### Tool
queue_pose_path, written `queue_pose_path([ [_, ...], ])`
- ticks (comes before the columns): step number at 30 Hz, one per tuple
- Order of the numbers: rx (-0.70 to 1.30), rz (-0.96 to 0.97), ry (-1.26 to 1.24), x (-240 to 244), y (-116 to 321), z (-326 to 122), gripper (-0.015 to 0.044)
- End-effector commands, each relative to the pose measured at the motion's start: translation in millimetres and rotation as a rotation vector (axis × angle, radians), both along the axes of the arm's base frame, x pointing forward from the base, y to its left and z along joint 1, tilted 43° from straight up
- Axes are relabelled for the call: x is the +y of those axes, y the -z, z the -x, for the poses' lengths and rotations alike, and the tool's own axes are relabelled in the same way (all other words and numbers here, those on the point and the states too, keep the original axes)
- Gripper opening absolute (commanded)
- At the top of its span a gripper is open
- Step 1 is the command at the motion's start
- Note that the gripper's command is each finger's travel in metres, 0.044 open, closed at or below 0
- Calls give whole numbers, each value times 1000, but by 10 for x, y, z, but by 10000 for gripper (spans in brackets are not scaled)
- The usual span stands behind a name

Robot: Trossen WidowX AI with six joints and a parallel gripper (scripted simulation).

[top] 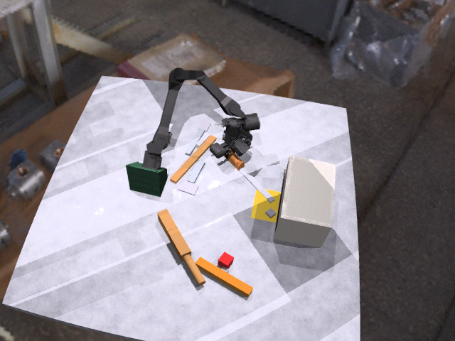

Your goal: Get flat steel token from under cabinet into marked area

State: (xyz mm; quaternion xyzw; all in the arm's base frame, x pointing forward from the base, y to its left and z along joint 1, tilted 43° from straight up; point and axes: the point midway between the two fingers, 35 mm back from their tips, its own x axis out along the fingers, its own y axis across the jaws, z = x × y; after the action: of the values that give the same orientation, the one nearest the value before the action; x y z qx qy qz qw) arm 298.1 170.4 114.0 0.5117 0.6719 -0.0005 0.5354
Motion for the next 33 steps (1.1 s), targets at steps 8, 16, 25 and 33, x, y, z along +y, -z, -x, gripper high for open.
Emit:
queue_pose_path([
  [8, -4, -1, -1, -5, 1, -15, 0],
  [16, -6, 1, -3, -64, 50, -93, 0],
  [25, -7, 2, -5, -138, 111, -187, 0],
  [33, -7, 3, -5, -202, 162, -269, 0],
])
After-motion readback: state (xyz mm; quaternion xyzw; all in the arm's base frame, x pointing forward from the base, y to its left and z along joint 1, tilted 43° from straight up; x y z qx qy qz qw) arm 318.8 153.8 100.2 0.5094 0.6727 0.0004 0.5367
